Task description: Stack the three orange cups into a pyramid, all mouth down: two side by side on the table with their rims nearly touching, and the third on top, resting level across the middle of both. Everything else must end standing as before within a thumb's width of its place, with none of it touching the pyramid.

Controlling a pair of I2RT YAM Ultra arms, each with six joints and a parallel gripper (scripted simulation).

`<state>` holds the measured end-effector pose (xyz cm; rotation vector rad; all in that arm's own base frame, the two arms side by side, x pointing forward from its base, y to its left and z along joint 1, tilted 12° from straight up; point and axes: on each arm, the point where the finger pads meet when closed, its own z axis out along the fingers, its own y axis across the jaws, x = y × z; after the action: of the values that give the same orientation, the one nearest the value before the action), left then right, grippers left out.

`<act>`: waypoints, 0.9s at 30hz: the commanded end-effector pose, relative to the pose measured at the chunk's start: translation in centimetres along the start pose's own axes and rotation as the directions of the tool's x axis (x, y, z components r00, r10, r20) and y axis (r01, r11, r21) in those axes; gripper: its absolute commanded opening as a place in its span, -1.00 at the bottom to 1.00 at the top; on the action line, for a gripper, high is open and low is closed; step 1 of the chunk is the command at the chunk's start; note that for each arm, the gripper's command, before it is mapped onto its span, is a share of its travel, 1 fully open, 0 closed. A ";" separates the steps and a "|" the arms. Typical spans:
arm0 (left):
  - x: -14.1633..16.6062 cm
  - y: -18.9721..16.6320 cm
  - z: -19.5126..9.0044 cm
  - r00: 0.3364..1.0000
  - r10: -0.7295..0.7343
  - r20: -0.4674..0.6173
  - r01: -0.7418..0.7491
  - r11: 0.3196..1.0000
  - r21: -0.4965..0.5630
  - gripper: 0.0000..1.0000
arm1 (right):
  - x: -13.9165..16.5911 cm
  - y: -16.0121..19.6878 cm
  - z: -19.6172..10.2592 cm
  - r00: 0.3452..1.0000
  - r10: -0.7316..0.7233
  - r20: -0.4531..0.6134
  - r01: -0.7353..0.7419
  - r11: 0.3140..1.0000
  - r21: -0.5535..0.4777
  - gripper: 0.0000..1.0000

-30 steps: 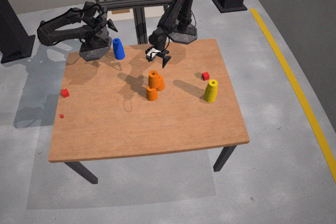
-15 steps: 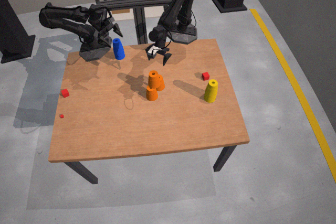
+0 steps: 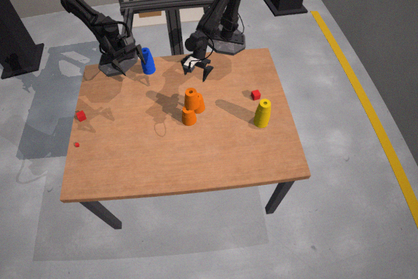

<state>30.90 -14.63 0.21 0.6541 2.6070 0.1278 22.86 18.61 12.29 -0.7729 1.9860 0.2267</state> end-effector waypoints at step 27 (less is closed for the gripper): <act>-0.7 -0.2 -0.8 0.999 0.001 0.044 -0.001 1.000 -0.003 1.00 | 17.2 -29.6 2.8 0.920 0.370 -0.131 -0.241 0.796 0.556 1.00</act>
<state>30.94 -14.71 0.34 0.6520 2.6022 0.1251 35.47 -9.40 1.71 -0.1025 2.2675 -0.2509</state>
